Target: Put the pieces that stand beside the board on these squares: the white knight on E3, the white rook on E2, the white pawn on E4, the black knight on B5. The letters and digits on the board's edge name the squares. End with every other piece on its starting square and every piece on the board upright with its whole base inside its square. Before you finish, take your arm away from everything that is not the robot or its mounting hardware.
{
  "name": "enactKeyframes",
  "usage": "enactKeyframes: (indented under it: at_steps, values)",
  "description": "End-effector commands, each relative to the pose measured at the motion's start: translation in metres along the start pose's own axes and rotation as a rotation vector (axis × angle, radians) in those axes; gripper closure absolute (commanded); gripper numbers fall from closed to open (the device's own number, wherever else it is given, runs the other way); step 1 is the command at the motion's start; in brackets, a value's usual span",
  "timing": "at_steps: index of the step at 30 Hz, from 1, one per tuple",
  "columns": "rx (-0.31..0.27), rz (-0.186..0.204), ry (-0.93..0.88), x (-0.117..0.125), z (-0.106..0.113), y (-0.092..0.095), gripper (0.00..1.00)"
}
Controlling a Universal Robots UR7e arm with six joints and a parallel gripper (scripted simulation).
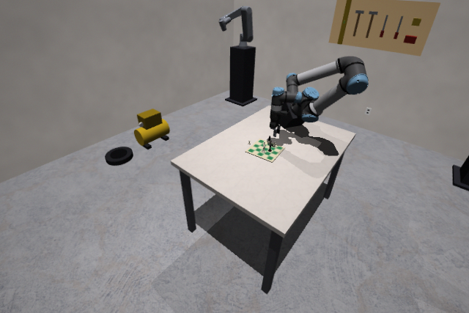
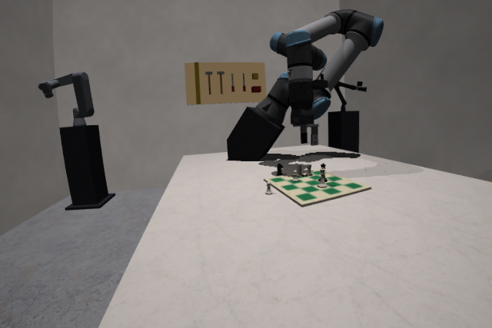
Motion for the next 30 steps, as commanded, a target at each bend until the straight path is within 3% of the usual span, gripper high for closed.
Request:
enactKeyframes:
  at_steps: [1, 18, 30]
  values:
    - [0.0, 0.001, 0.0, 0.0, 0.0, 0.0, 0.0]
    - [0.0, 0.001, -0.016, 0.001, 0.001, 0.0, 0.0]
    - [0.0, 0.001, -0.176, 0.014, 0.013, 0.002, 0.0]
Point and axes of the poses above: the point where the finger pads meet when closed, its own y axis back along the fingers, its own x axis across the jaws, z = x × y, the point moved 10 cm from there along y, back along the fingers, and after that the axes turned 8 degrees about -y, right-handed, at the moved point
